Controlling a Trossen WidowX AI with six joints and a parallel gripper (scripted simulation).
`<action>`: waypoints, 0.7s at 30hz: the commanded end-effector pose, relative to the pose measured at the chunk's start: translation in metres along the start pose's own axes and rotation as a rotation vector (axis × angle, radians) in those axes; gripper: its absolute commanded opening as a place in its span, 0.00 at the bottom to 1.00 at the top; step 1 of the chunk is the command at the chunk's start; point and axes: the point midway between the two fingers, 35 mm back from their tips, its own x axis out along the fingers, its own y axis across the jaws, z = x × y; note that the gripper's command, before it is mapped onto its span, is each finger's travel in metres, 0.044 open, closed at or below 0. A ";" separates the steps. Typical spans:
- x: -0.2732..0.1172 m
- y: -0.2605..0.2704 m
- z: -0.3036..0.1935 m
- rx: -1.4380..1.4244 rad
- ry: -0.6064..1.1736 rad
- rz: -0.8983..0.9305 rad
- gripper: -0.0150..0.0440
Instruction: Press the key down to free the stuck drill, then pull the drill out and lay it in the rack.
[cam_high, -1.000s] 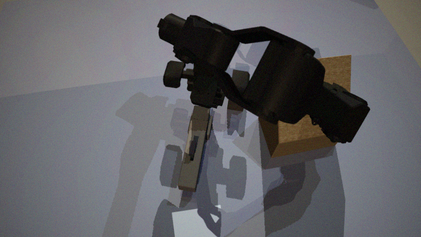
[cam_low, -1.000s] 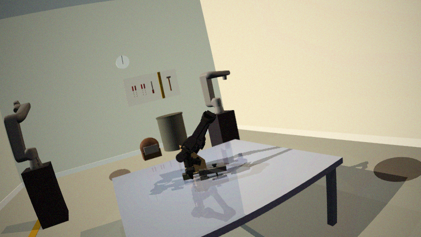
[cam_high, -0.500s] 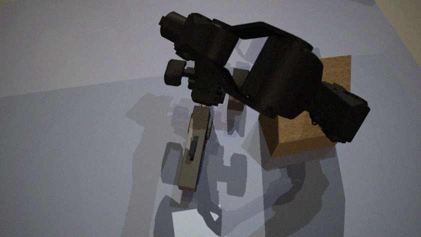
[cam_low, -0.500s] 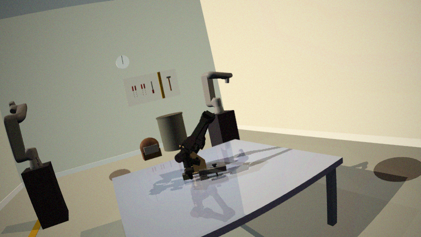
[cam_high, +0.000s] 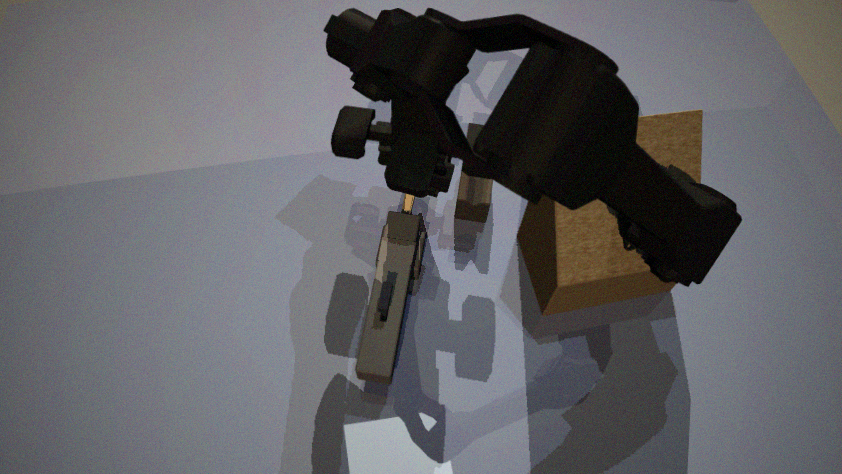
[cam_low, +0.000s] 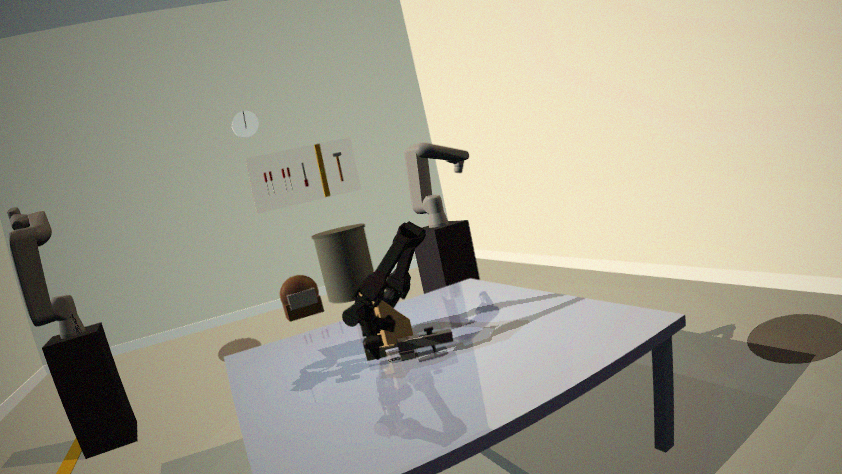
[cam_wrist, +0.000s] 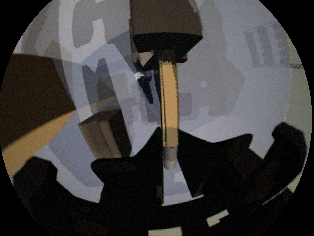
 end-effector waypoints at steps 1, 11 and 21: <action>-0.003 -0.003 -0.010 -0.006 0.006 -0.007 0.25; -0.005 -0.003 -0.025 -0.006 0.007 -0.007 0.25; -0.006 -0.003 -0.036 -0.006 0.008 -0.008 0.25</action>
